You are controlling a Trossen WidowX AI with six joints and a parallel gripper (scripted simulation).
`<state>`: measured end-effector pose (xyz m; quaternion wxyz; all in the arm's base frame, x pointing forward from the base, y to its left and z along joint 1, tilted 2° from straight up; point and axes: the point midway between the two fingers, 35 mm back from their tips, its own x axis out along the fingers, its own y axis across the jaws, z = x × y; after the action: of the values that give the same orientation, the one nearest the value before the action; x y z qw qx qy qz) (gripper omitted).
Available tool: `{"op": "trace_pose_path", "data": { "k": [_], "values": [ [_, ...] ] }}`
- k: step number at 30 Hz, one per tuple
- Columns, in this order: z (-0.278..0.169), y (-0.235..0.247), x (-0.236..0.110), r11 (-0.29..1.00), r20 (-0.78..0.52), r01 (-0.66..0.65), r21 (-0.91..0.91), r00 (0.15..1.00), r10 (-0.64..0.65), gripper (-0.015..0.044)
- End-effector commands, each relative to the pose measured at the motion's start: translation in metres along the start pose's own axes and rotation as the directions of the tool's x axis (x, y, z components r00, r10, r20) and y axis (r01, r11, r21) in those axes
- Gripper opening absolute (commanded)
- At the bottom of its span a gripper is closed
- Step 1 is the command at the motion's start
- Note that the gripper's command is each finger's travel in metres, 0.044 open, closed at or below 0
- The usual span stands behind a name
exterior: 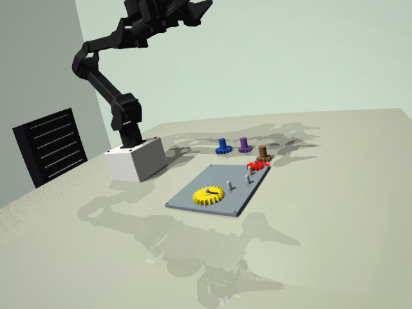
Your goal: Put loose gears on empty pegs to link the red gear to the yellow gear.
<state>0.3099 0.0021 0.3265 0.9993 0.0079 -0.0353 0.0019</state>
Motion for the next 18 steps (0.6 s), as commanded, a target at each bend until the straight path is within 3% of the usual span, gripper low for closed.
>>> {"op": "trace_pose_path", "data": {
  "k": [1,5,9,14,18],
  "values": [
    [-0.002,0.001,0.002,1.0,-0.01,-0.002,0.003,1.0,0.002,0.0426],
    [-0.035,0.014,0.031,0.998,-0.207,-0.028,0.054,0.978,0.039,0.044],
    [-0.08,0.032,0.057,0.993,-0.434,-0.031,0.112,0.897,0.077,0.044],
    [-0.135,0.057,0.073,0.988,-0.656,0.006,0.155,0.748,0.098,0.044],
    [-0.184,0.075,0.078,0.987,-0.812,0.036,0.154,0.574,0.106,0.044]
  ]
}}
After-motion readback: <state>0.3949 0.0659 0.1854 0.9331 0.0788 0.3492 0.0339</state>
